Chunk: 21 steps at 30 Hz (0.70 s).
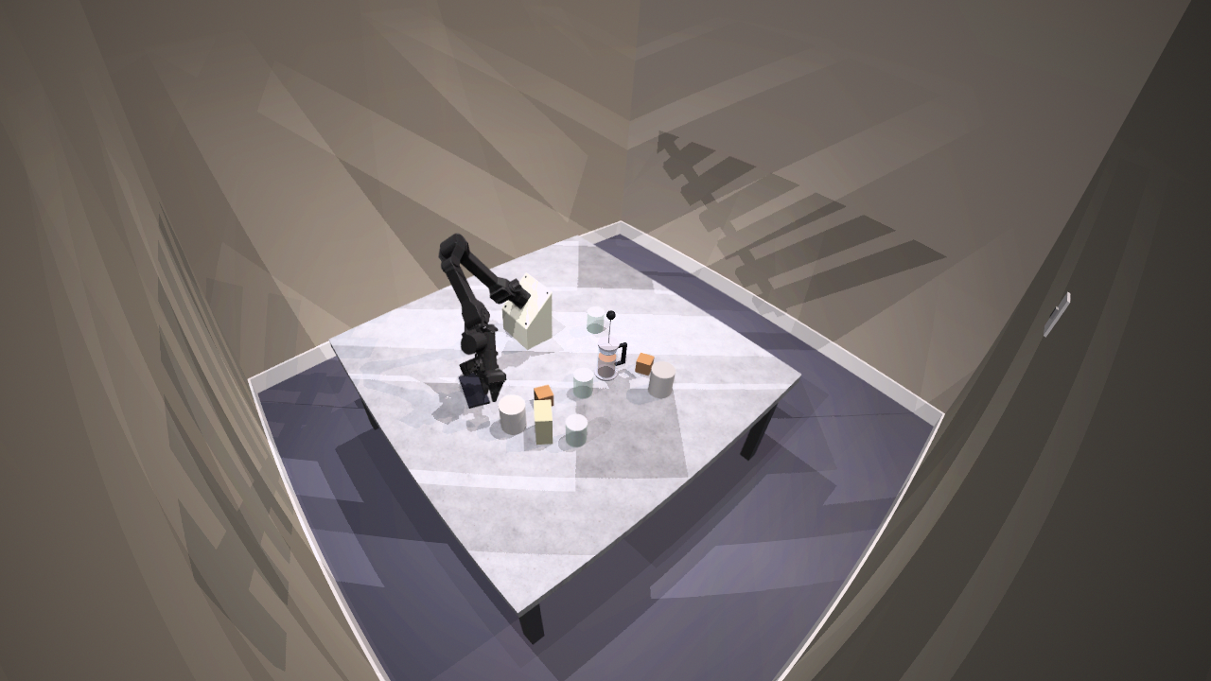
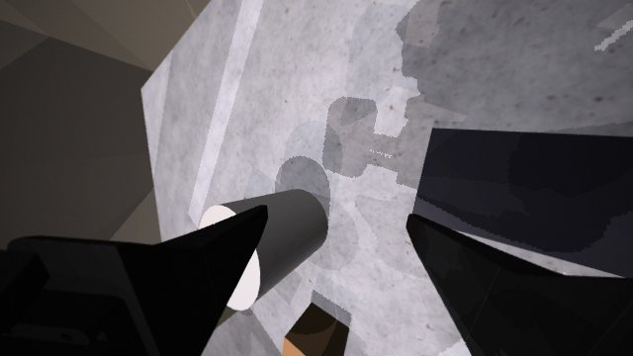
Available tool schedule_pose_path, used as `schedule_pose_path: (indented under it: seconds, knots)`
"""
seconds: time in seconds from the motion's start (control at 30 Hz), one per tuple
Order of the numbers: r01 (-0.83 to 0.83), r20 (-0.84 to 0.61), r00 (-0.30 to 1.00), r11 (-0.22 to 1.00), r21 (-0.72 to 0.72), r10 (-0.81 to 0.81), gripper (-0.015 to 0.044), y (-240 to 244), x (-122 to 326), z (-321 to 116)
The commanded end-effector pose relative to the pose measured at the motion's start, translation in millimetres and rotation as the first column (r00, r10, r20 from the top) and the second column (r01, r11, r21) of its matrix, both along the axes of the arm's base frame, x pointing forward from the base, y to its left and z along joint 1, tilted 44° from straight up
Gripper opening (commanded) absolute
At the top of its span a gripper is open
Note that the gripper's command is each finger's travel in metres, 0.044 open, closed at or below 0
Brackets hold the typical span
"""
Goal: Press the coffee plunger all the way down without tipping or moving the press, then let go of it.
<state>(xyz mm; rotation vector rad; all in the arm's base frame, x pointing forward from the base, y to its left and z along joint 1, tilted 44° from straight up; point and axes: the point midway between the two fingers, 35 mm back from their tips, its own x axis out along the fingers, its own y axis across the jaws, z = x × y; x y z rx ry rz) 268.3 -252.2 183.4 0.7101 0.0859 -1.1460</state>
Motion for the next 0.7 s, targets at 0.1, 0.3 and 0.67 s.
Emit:
schedule_pose_path:
  seconds: [0.1,0.3,0.67]
  knots:
    - [-0.331,-0.260,0.916,0.942,-0.061,0.305,0.0440,89,64,-21]
    - [-0.609,-0.482,0.721,0.788,-0.096,0.498,0.0440,180,95,-39]
    - [-0.954,-0.818,0.239,0.283,-0.097,0.524,0.0440,357,85,-69]
